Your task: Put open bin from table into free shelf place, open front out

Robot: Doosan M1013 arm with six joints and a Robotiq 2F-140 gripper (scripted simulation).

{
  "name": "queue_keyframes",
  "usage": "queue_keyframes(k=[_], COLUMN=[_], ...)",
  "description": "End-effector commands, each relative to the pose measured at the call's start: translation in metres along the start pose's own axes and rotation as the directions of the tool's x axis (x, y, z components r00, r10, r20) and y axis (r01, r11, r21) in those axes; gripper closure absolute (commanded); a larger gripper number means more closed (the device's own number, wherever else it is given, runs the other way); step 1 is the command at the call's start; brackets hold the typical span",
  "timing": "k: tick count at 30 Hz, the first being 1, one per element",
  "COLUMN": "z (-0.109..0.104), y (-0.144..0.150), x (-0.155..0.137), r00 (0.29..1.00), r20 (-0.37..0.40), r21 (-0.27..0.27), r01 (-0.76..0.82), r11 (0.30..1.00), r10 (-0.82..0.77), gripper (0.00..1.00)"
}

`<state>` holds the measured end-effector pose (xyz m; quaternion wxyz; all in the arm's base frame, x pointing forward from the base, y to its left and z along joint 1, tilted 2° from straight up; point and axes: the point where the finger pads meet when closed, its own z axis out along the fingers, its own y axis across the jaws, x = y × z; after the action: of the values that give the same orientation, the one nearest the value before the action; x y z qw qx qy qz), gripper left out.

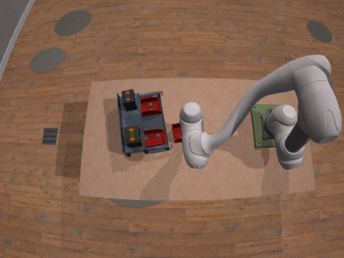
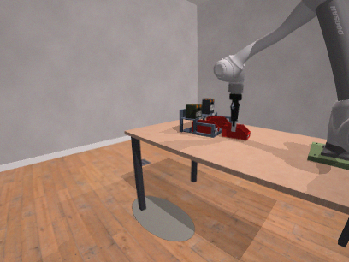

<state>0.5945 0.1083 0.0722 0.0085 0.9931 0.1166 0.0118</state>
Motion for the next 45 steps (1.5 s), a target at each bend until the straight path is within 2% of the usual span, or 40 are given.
queue_keyframes(k=[1, 23, 45], z=[-0.005, -0.026, -0.028], y=[0.003, 0.003, 0.003], x=[-0.001, -0.001, -0.001], r00=[1.0, 1.0, 1.0], r20=[0.004, 0.004, 0.004], r21=[-0.004, -0.004, -0.004], r01=[0.003, 0.003, 0.003], r11=[1.0, 1.0, 1.0], r10=[-0.003, -0.003, -0.003], gripper=[1.0, 1.0, 1.0])
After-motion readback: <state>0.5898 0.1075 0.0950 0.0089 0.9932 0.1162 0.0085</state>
